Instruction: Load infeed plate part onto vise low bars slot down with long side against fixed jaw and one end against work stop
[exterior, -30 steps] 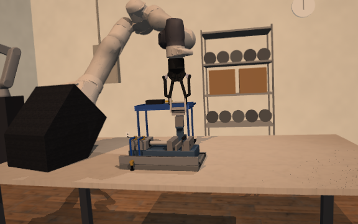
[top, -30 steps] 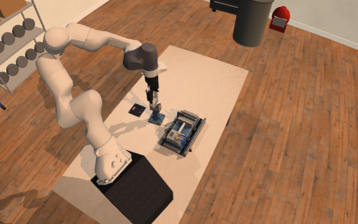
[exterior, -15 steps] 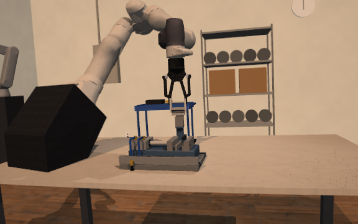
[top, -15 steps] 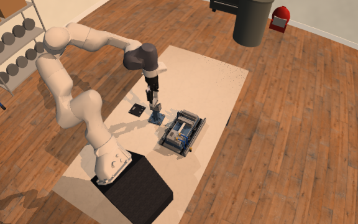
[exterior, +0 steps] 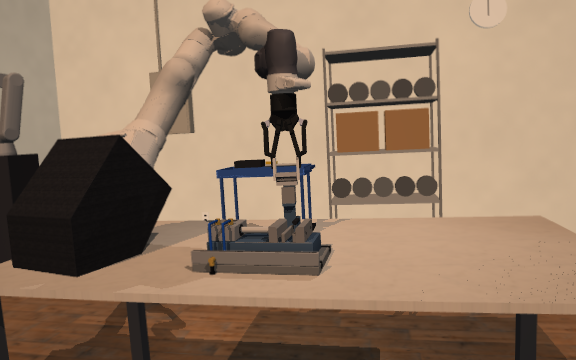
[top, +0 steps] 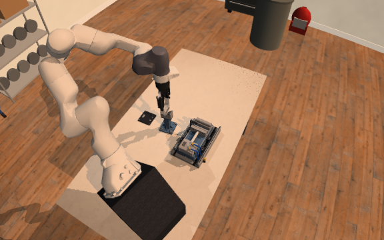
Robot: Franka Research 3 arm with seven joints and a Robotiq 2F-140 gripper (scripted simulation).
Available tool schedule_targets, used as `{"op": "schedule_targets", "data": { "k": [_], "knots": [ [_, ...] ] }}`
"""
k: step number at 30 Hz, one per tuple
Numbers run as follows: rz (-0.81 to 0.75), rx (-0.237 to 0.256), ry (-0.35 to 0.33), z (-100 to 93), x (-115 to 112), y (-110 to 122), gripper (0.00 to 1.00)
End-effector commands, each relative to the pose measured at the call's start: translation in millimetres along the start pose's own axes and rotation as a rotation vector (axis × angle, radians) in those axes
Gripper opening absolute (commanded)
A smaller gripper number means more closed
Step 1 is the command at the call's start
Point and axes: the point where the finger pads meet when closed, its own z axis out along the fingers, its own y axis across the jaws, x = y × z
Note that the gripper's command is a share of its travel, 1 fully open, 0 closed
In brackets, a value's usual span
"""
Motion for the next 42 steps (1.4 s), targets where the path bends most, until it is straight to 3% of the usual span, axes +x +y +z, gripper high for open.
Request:
{"op": "schedule_targets", "data": {
  "k": [1, 19, 42],
  "knots": [
    [0.000, 0.008, -0.002, -2.3, 1.6, -2.3, 0.00],
    [0.000, 0.008, -0.057, 0.3, 2.1, 0.2, 0.00],
    [-0.001, 0.008, -0.242, 1.0, 6.8, 0.1, 0.00]
  ]
}}
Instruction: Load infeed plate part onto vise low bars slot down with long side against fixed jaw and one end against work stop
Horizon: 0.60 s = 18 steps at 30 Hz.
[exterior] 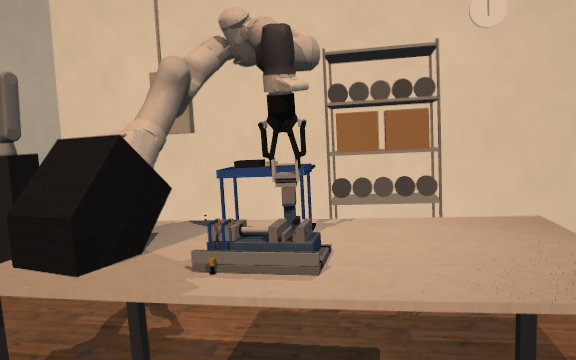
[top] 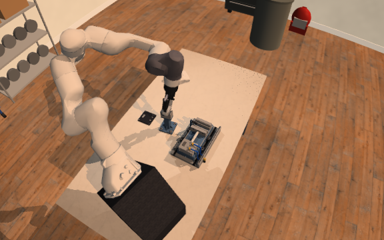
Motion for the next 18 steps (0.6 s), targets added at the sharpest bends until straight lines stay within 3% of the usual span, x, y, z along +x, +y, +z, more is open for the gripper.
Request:
{"op": "schedule_targets", "data": {
  "k": [1, 18],
  "knots": [
    [-0.044, -0.002, -0.080, 2.2, -10.5, -0.4, 0.00],
    [-0.044, -0.006, -0.253, 2.9, -6.0, -0.6, 0.00]
  ]
}}
